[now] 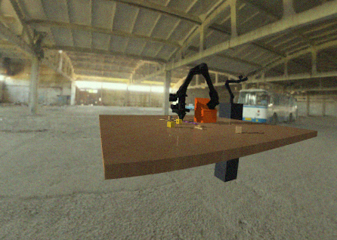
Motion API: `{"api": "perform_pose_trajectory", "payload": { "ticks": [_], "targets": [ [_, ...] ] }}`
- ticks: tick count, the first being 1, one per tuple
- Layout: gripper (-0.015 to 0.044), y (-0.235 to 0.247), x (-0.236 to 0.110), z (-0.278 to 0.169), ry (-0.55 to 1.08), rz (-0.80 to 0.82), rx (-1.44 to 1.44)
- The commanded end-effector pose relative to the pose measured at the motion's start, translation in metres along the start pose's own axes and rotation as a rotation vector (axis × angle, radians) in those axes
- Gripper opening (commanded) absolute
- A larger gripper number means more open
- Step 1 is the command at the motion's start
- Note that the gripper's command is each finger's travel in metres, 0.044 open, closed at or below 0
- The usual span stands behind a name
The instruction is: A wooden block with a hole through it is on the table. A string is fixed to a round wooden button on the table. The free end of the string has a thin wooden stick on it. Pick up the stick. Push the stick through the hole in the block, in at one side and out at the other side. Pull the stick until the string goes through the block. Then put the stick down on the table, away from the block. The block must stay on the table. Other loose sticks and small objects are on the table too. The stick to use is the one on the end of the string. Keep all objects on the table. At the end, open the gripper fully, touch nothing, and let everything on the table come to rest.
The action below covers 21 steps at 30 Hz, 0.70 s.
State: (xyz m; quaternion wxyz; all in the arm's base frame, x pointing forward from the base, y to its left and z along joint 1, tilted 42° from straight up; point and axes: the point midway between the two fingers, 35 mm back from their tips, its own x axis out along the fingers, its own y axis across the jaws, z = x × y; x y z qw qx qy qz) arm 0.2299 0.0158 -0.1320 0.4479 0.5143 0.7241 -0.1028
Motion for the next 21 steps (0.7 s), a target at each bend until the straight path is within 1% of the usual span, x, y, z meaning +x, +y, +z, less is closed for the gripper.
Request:
{"api": "perform_pose_trajectory", "payload": {
  "ticks": [1, 21],
  "targets": [
    [0.0000, 0.000, 0.000, 0.000, 0.000, 0.000, 0.000],
    [0.0000, 0.001, -0.021, 0.002, -0.003, -0.001, 0.000]
  ]
}}
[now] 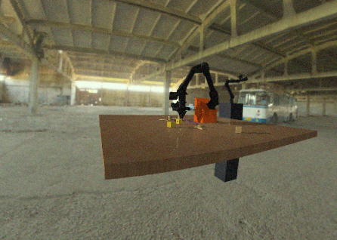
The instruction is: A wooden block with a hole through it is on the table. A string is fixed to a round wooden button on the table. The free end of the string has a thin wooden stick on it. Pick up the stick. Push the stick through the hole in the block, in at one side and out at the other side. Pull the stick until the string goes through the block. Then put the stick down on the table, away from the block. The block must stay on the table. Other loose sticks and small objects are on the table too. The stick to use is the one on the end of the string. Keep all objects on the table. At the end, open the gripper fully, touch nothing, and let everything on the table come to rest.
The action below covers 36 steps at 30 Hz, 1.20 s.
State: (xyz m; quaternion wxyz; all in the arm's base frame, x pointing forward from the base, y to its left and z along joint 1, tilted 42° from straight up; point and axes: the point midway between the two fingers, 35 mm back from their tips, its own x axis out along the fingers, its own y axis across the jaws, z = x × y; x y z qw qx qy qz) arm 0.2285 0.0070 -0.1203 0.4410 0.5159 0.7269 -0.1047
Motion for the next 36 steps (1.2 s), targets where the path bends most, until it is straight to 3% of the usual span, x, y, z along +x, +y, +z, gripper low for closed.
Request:
{"api": "perform_pose_trajectory", "payload": {
  "ticks": [1, 36],
  "targets": [
    [0.0000, 0.002, -0.008, 0.004, -0.014, 0.003, -0.010],
    [0.0000, 0.000, -0.042, 0.000, -0.002, 0.002, -0.001]
  ]
}}
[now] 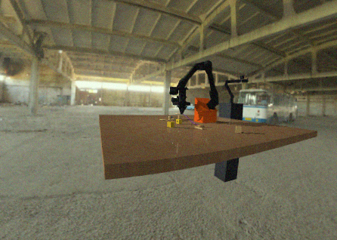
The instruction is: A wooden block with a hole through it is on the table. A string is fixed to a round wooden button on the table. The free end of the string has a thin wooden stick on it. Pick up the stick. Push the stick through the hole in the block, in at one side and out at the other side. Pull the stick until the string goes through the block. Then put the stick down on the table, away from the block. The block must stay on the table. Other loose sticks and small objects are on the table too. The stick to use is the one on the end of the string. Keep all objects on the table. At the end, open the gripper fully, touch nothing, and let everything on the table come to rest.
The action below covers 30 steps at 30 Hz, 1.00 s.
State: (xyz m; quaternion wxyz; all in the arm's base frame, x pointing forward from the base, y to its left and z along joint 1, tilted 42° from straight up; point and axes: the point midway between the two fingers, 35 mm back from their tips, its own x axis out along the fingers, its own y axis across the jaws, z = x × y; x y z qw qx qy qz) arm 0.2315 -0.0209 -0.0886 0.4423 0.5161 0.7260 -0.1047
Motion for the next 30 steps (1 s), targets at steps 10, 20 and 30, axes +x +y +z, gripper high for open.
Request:
{"api": "perform_pose_trajectory", "payload": {
  "ticks": [10, 20, 30],
  "targets": [
    [0.0000, 0.005, -0.001, -0.002, 0.003, -0.010, 0.058],
    [0.0000, 0.015, -0.001, -0.006, 0.008, -0.028, 0.163],
    [0.0000, 0.025, -0.002, -0.012, 0.010, -0.048, 0.270]
  ]
}}
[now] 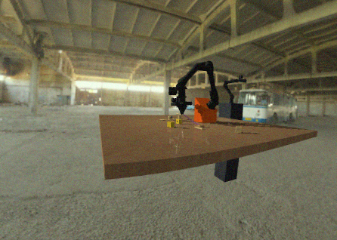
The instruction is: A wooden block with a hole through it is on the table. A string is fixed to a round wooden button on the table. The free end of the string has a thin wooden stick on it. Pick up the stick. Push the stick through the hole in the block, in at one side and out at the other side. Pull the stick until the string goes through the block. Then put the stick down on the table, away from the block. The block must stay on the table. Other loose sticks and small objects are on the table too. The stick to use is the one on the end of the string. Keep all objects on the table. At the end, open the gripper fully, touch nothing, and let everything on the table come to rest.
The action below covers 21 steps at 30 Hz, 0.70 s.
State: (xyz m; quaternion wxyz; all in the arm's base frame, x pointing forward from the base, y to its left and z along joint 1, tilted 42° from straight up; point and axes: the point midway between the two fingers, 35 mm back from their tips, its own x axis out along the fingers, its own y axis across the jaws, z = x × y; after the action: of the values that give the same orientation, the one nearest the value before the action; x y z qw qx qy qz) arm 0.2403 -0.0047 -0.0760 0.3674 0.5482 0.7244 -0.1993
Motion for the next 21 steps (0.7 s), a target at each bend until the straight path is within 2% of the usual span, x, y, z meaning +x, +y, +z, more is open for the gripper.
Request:
{"api": "perform_pose_trajectory", "payload": {
  "ticks": [1, 21],
  "targets": [
    [0.0000, 0.007, -0.003, -0.001, -0.005, 0.003, 0.037],
    [0.0000, 0.023, -0.004, -0.020, -0.006, -0.033, 0.228]
  ]
}}
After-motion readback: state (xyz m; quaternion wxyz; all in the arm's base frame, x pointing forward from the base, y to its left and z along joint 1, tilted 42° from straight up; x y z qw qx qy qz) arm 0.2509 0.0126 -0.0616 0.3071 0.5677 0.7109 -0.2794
